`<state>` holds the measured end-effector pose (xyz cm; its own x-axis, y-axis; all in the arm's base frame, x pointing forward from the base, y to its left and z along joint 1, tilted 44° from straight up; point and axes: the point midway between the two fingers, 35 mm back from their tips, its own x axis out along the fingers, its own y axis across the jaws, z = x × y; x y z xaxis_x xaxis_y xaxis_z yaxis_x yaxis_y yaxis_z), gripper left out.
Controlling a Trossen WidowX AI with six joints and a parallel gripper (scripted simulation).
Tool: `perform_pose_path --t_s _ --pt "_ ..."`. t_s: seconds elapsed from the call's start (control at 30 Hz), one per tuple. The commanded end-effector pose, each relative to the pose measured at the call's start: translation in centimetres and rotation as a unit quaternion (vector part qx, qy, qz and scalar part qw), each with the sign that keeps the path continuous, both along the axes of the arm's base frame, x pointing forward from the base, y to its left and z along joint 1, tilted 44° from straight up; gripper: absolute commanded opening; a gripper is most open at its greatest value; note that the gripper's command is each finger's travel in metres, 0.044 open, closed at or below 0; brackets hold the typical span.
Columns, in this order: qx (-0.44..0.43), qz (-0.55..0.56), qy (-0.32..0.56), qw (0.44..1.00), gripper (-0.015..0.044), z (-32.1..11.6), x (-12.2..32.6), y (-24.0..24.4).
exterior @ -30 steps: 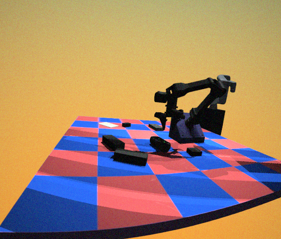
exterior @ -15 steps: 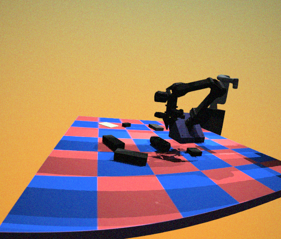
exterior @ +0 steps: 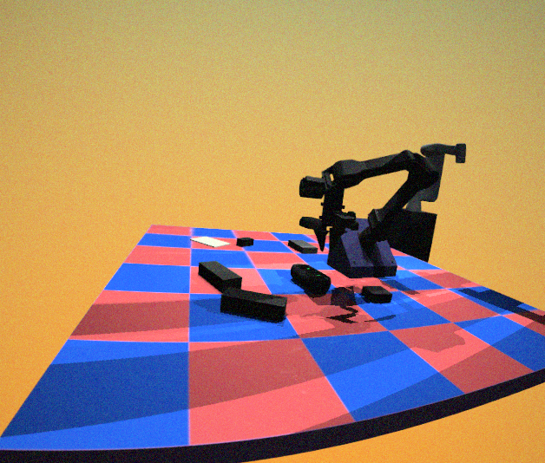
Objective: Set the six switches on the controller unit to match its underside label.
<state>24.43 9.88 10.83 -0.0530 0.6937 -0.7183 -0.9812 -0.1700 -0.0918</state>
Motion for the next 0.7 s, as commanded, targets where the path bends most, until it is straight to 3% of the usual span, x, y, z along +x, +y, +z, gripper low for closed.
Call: perform_pose_path --t_s 0.0,0.23,0.33,0.67 --pt "0.0 0.0 0.0 1.0 0.0236 0.0 0.0 0.0" --pt "0.0 0.0 0.0 1.0 0.042 0.0 0.0 0.0" --pt "0.0 0.0 0.0 1.0 0.044 0.0 0.0 0.0" --pt "-0.007 0.037 0.036 0.999 0.0177 1.2 4.0 2.6"
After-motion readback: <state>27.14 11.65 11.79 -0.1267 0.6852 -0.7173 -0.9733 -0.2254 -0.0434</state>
